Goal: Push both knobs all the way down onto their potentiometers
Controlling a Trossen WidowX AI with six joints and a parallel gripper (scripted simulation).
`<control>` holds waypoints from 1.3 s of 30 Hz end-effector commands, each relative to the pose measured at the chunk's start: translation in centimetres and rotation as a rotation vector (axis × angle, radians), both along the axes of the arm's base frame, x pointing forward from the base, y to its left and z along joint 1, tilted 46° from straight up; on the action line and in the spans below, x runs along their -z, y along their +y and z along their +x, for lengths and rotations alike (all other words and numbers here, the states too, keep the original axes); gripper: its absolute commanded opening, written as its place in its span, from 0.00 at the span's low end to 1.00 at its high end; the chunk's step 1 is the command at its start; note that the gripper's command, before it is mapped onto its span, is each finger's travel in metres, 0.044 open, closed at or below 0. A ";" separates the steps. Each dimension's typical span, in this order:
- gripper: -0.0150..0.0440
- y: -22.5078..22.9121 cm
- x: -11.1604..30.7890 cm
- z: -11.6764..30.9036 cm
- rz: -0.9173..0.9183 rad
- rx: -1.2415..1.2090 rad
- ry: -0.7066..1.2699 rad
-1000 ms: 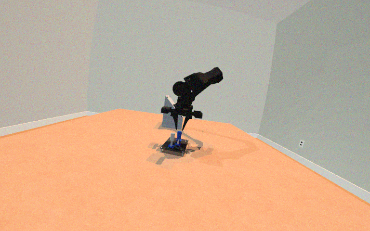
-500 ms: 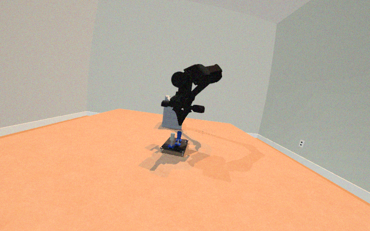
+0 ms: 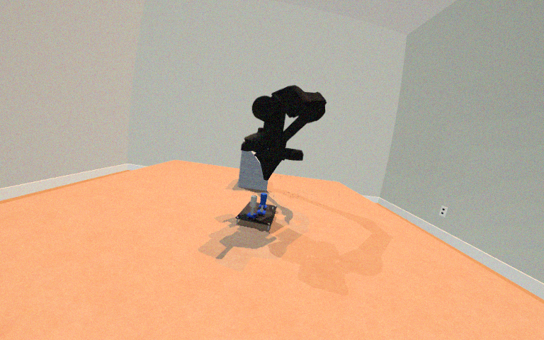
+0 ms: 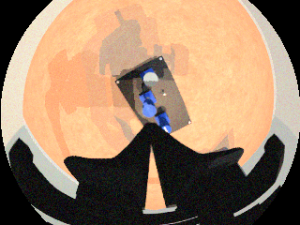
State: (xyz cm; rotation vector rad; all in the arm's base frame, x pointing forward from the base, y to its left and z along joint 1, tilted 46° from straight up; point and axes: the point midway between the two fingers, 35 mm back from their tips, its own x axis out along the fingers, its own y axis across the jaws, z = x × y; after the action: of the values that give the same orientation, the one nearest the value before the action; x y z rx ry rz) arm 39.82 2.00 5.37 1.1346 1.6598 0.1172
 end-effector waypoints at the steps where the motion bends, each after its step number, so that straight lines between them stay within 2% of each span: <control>1: 0.25 1.2 1.1 -0.1 0.000 0.001 0.017; 39: 0.25 2.8 2.6 -0.1 0.001 0.001 0.017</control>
State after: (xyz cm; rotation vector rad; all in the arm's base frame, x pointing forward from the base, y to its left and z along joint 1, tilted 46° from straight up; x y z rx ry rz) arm 39.85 4.66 2.88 1.1315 1.6692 0.1118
